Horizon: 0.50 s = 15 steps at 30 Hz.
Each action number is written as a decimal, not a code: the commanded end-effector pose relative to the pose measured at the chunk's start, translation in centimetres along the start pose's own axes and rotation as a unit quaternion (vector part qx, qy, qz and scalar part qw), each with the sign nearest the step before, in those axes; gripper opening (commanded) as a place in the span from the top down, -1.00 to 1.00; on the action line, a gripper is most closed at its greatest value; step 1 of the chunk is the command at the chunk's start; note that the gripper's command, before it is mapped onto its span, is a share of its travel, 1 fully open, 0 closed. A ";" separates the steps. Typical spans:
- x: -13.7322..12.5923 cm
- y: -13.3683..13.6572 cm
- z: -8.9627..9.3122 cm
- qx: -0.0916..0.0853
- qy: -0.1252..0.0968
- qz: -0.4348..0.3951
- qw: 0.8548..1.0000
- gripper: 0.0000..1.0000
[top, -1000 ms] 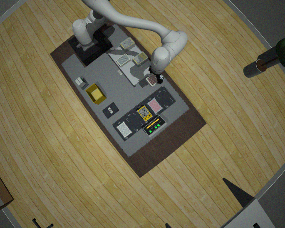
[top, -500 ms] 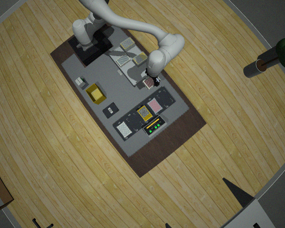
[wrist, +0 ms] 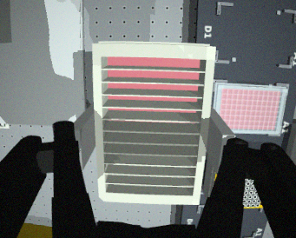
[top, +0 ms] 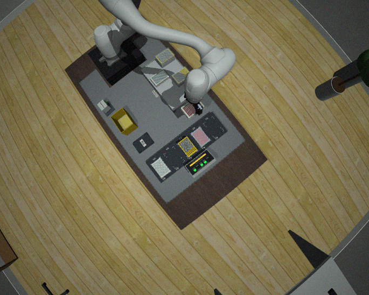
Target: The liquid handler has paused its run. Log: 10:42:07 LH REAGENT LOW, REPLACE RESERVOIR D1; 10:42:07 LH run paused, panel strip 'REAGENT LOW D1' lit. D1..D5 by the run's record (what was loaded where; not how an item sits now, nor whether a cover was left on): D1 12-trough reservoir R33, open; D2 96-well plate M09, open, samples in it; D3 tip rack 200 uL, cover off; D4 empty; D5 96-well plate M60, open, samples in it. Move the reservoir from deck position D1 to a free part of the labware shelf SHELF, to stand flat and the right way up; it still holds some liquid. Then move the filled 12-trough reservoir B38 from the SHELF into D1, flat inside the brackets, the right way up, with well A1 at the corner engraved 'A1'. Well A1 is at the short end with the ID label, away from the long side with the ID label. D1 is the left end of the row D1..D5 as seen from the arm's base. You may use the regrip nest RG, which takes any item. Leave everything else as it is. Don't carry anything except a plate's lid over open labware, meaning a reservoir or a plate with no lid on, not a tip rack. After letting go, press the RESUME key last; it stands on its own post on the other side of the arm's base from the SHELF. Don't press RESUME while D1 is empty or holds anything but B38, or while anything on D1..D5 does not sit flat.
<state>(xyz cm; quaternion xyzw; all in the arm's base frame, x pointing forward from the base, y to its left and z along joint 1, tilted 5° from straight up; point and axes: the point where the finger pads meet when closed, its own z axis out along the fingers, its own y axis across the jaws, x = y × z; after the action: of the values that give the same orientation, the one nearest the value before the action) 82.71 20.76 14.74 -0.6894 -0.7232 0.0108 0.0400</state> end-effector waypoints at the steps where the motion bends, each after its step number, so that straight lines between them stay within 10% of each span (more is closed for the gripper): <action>1: -0.8 0.0 0.0 0.000 0.000 0.000 1.000 1.00; 15: -3.6 0.0 0.0 0.000 0.000 0.000 1.000 1.00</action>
<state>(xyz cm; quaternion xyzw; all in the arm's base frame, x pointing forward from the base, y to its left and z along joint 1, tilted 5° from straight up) 82.89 17.74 14.61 -0.6894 -0.7232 0.0108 0.0400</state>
